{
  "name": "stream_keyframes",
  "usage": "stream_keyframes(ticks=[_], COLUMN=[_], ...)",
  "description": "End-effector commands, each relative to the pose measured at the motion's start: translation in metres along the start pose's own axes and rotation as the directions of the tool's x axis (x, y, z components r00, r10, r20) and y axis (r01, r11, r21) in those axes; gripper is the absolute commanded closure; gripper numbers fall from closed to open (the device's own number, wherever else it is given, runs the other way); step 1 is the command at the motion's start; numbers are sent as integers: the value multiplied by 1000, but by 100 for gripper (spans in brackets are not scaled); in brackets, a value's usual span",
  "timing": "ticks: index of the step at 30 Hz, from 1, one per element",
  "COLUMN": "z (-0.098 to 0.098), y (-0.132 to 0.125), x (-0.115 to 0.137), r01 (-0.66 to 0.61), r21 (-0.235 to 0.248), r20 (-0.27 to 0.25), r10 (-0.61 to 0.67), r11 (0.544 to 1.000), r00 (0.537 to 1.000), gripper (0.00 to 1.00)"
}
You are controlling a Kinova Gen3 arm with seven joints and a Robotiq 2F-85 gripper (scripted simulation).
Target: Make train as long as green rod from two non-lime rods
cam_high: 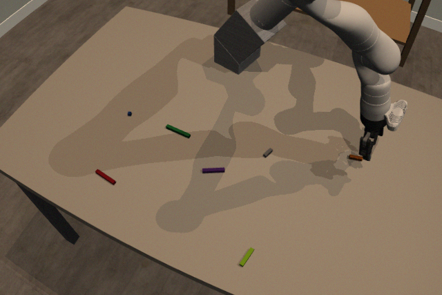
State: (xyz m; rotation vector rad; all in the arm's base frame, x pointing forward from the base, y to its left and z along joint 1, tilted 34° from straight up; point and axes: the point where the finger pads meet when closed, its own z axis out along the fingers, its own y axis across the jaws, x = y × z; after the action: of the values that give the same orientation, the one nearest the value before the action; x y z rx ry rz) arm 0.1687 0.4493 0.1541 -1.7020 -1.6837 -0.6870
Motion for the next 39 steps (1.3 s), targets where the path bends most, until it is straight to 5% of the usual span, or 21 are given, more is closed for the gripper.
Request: stream_keyframes(ticks=[1,39], z=[1,4], y=[-3,-15], x=[-3,-21], r01=[-23,-150], r21=[-4,-38], r20=[6,42], r10=[23,152], r11=[1000,988], r00=[1000,988], gripper=[0,0])
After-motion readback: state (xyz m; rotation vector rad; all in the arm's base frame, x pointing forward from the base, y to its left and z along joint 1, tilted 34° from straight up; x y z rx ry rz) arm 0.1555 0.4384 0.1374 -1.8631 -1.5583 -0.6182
